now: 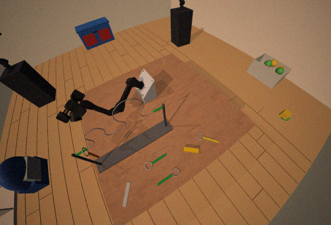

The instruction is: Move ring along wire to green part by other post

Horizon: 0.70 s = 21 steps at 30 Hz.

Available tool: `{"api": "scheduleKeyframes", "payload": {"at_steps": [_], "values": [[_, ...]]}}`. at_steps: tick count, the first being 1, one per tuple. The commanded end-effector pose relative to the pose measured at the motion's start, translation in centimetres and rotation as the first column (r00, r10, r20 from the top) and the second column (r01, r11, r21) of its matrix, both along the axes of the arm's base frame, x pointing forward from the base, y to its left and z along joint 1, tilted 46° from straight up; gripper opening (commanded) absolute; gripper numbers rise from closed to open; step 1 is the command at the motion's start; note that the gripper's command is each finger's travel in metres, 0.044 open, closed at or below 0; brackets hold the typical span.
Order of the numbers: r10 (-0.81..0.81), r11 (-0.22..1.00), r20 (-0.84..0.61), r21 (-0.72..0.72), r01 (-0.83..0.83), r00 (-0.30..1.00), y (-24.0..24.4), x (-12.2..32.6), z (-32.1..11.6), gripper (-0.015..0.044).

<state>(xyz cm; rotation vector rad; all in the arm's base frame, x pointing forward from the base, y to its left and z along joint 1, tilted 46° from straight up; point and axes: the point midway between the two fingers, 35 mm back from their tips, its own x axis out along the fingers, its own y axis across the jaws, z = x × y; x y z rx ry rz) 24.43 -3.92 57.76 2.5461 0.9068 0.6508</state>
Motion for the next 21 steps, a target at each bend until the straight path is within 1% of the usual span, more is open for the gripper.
{"api": "scheduleKeyframes", "payload": {"at_steps": [1,5,9,15,21], "values": [[-0.002,1.000,0.002,0.000,0.002,1.000,0.0,-0.1,0.1,0.0374],[-0.051,0.999,0.058,0.005,0.051,0.997,-0.2,-1.3,1.5,0.0269],[-0.164,0.986,0.173,-0.007,0.168,0.971,-0.8,-3.6,3.5,0.0164],[-0.324,0.935,0.349,-0.023,0.354,0.879,-1.1,-7.0,6.0,0.0160],[-0.443,0.849,0.509,-0.025,0.527,0.738,-0.5,-10.1,8.2,0.0160]]}}
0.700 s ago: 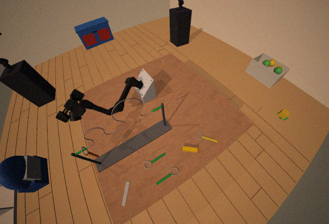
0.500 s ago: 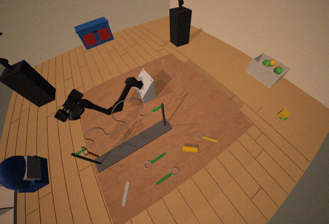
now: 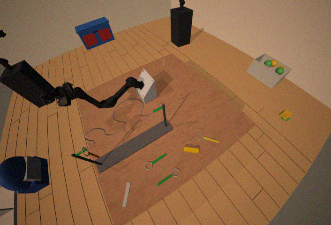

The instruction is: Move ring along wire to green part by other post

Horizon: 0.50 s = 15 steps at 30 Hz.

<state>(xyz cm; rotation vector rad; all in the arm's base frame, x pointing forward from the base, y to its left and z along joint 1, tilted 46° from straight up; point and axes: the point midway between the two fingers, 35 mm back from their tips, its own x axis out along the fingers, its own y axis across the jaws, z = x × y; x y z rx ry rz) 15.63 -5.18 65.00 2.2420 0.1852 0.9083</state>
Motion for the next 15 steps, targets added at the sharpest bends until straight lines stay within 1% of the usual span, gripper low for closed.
{"api": "scheduleKeyframes", "payload": {"at_steps": [1,8,15], "values": [[-0.098,0.993,0.095,-0.054,0.104,0.991,1.0,-1.8,1.2,0.0160],[-0.297,0.930,0.287,-0.131,0.344,0.911,2.8,-4.8,3.3,0.0160],[-0.438,0.798,0.474,-0.186,0.573,0.764,5.7,-6.6,4.8,0.0160]]}}
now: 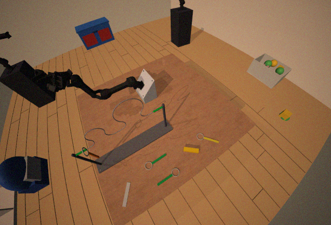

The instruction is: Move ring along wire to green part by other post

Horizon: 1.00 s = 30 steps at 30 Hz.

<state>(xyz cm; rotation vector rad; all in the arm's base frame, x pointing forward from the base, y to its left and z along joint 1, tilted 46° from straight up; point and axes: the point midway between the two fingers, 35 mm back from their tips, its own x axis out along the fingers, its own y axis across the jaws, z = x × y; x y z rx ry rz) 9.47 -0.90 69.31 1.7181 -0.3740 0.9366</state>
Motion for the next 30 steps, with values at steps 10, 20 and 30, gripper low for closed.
{"api": "scheduleKeyframes", "payload": {"at_steps": [10,20,30], "values": [[-0.341,0.880,0.275,-0.242,0.409,0.899,6.3,-0.4,1.6,0.0160],[-0.489,0.633,0.482,-0.377,0.676,0.727,10.5,3.0,1.3,0.0160],[-0.516,0.308,0.655,-0.460,0.833,0.552,12.3,8.9,-0.2,0.0160]]}}
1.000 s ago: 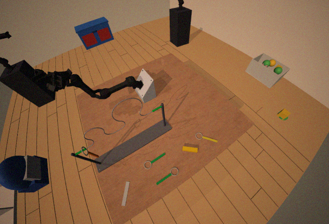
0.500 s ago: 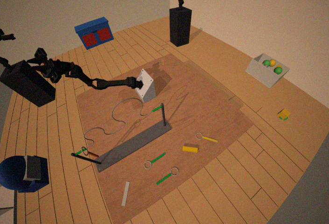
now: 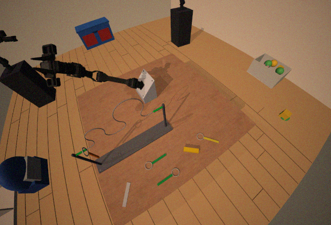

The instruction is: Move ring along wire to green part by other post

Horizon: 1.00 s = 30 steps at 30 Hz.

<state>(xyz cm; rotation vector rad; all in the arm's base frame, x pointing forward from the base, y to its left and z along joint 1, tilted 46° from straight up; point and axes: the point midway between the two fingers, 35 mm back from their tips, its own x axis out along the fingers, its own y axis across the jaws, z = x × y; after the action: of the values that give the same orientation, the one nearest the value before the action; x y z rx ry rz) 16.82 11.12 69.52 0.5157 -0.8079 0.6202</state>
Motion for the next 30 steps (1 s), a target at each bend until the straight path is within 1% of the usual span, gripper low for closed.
{"api": "scheduleKeyframes", "payload": {"at_steps": [1,8,15,22,30], "values": [[-0.085,0.992,0.016,-0.090,0.086,0.996,0.3,2.2,-0.6,0.0160],[-0.253,0.930,0.049,-0.264,0.257,0.966,-0.5,7.3,-2.3,0.0160],[-0.395,0.819,0.081,-0.421,0.390,0.915,-3.2,12.2,-4.5,0.0160],[-0.510,0.680,0.109,-0.557,0.478,0.853,-7.6,16.6,-7.1,0.0160],[-0.615,0.511,0.131,-0.684,0.520,0.778,-14.4,20.1,-10.5,0.0160]]}}
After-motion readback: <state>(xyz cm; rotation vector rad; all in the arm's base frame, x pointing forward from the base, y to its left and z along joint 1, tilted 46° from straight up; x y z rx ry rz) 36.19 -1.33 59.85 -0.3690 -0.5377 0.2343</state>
